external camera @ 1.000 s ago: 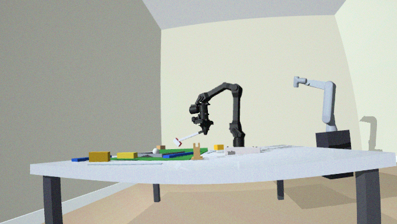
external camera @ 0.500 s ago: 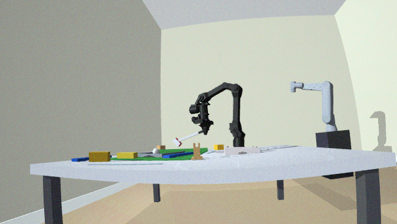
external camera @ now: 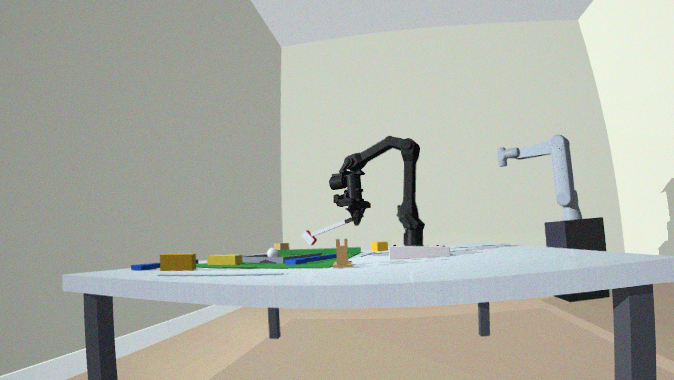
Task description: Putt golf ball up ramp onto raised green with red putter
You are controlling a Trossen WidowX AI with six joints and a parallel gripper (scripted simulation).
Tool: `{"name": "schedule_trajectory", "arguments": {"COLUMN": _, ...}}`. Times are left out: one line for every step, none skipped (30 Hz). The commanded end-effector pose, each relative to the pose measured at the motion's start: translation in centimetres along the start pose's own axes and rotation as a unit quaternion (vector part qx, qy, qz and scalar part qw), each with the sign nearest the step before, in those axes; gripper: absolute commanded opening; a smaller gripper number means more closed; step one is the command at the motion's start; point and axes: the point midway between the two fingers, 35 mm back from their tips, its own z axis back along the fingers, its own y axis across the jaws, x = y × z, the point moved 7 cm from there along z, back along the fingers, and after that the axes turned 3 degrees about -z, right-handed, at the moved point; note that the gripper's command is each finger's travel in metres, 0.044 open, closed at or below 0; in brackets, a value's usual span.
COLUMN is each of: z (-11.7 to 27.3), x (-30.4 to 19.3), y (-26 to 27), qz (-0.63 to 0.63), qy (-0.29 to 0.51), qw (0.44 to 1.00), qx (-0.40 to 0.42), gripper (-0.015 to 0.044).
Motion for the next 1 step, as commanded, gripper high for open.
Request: {"name": "schedule_trajectory", "arguments": {"z": -0.01, "x": 0.03, "y": -0.01, "qz": 0.0, "qy": -0.001, "qw": 1.0, "qx": 0.0, "gripper": 0.0}}
